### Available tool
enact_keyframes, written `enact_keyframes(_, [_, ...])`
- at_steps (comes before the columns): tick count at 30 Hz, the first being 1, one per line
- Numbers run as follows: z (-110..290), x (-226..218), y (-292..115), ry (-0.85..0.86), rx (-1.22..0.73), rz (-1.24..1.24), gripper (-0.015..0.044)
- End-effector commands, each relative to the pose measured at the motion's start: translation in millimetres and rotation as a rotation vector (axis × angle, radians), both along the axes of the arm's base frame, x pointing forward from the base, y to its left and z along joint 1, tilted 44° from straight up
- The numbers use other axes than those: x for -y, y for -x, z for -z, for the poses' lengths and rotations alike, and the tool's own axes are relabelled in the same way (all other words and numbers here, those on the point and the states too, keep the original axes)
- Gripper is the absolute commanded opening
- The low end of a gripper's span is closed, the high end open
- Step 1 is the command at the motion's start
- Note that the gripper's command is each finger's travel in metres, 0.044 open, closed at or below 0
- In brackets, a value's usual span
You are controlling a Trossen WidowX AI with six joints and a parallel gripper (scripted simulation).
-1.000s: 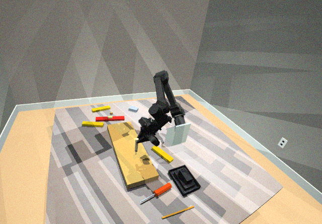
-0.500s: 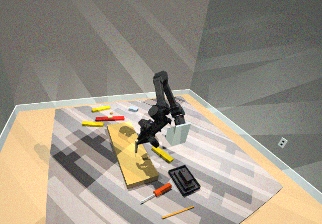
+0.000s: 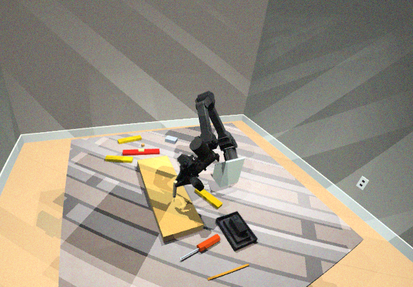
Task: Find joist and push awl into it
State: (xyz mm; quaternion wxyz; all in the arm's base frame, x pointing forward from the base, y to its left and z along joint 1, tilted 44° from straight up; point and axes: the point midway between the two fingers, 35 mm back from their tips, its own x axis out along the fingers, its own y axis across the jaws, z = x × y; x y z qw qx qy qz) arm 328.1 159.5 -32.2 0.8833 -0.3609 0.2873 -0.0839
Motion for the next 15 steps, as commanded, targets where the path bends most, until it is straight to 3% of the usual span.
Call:
enact_keyframes(1, [3.6, 3.1, 1.7, 0.007, -0.008, -0.004, 0.0000])
enact_keyframes(15, [16.4, 15.0, -0.5, 0.007, -0.008, -0.004, 0.0000])
